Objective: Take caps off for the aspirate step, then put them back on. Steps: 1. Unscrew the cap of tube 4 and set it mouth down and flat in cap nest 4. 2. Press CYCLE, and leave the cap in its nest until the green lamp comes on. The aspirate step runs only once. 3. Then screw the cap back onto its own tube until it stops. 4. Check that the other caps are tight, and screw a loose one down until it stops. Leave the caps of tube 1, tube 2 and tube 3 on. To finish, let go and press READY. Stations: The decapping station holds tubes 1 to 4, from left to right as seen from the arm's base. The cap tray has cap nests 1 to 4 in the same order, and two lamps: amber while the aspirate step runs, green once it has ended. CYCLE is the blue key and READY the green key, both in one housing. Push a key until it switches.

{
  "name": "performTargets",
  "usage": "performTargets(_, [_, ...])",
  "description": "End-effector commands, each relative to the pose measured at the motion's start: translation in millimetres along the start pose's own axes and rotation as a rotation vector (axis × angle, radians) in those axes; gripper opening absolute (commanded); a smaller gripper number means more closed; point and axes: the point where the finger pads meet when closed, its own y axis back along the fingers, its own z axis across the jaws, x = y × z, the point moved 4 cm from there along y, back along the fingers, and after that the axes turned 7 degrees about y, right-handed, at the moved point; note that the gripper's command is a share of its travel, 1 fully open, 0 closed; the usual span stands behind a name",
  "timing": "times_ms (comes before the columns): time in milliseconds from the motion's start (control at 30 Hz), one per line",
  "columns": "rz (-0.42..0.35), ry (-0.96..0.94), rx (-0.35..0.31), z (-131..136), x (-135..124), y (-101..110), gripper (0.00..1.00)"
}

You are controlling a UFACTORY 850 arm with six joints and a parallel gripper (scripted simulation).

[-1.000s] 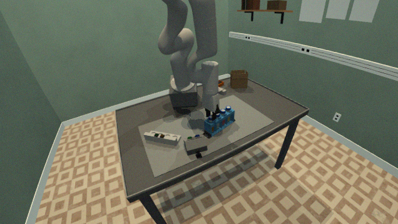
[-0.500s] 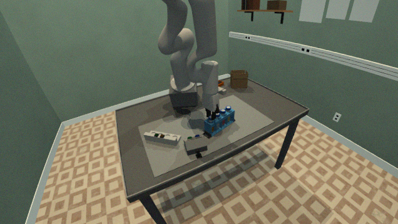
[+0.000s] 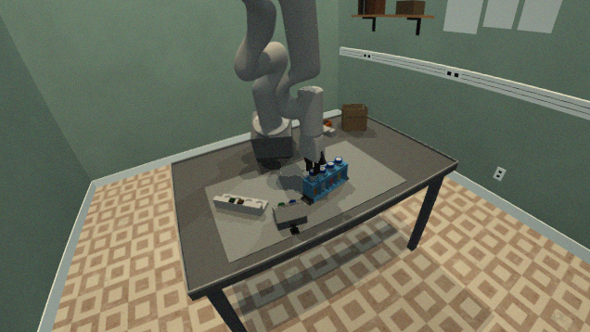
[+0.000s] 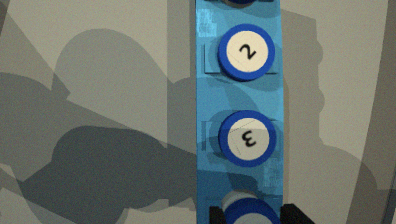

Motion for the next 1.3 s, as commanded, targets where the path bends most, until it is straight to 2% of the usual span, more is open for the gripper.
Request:
performTargets(0, [-0.002,0.0,0.003,0.6,-0.1,17.1,0.0])
performTargets(267, [-0.002,0.0,0.003,0.6,-0.1,22.7,0.0])
performTargets(367, [-0.002,0.25,0.004,-17.8,-17.1,22.8,0.0])
performTargets(400, [-0.002,0.25,0.004,-17.8,-17.1,22.8,0.0])
performTargets(633, [-0.001,0.569,0.003,-42.4,-39.7,22.9,0.0])
performTargets(1267, [-0.001,0.579,0.004,-109.8,-101.8,23.4,0.0])
